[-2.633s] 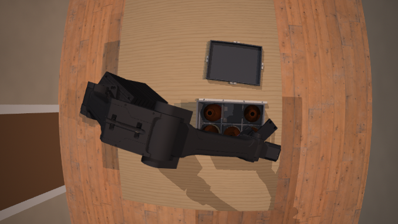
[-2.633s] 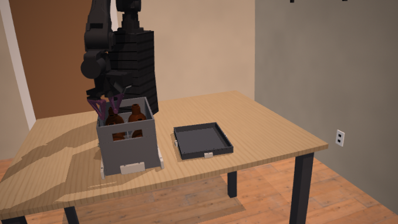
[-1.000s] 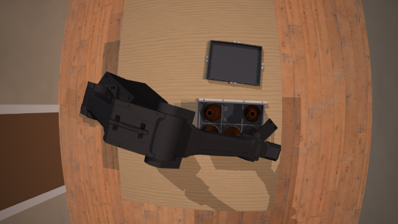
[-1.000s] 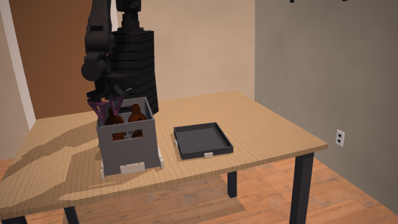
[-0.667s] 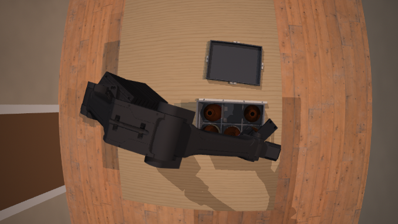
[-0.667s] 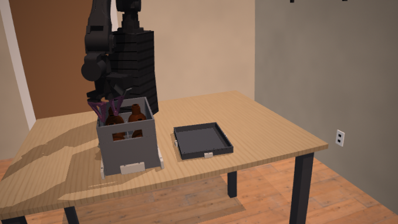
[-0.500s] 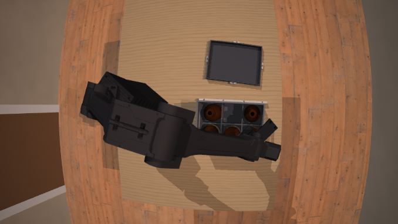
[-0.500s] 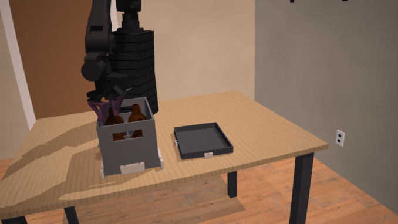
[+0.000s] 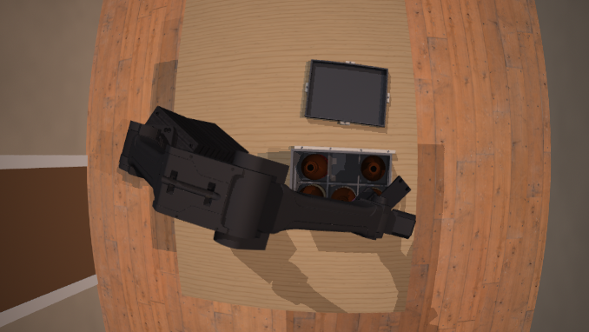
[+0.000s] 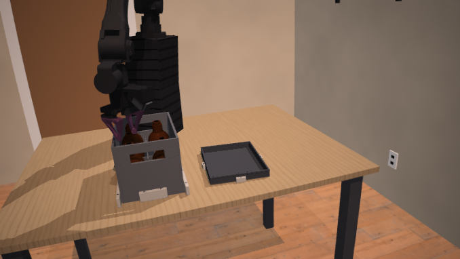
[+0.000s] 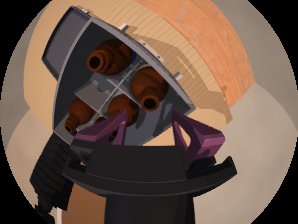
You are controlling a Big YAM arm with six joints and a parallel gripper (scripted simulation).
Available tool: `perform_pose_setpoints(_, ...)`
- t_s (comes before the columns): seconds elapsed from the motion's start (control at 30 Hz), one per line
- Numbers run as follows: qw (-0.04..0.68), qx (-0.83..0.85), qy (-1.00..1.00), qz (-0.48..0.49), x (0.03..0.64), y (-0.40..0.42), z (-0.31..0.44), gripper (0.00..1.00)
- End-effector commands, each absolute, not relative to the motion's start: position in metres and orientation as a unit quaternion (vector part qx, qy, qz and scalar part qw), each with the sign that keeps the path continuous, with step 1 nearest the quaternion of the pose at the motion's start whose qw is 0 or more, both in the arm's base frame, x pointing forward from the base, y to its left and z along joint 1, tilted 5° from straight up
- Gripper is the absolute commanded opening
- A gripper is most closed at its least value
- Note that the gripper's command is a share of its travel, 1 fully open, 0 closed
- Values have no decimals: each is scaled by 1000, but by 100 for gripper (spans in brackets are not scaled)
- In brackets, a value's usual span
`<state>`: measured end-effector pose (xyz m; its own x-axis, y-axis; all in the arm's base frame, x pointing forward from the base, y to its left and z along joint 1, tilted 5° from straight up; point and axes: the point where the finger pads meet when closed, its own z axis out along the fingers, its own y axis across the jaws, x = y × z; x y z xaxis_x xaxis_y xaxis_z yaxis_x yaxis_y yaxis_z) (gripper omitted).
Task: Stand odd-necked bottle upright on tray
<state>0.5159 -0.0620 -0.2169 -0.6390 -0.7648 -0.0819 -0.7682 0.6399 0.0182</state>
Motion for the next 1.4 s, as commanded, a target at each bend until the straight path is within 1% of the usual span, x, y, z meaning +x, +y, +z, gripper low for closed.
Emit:
perform_pose_setpoints(0.0, 57, -426, 903, 11, 543, -56, -207, 61)
perform_pose_setpoints(0.63, 46, -426, 903, 18, 538, -53, -212, 61)
perform_pose_setpoints(0.73, 53, -426, 903, 14, 544, -53, -203, 61)
perform_pose_setpoints(1.37, 50, -426, 903, 16, 543, -52, -204, 61)
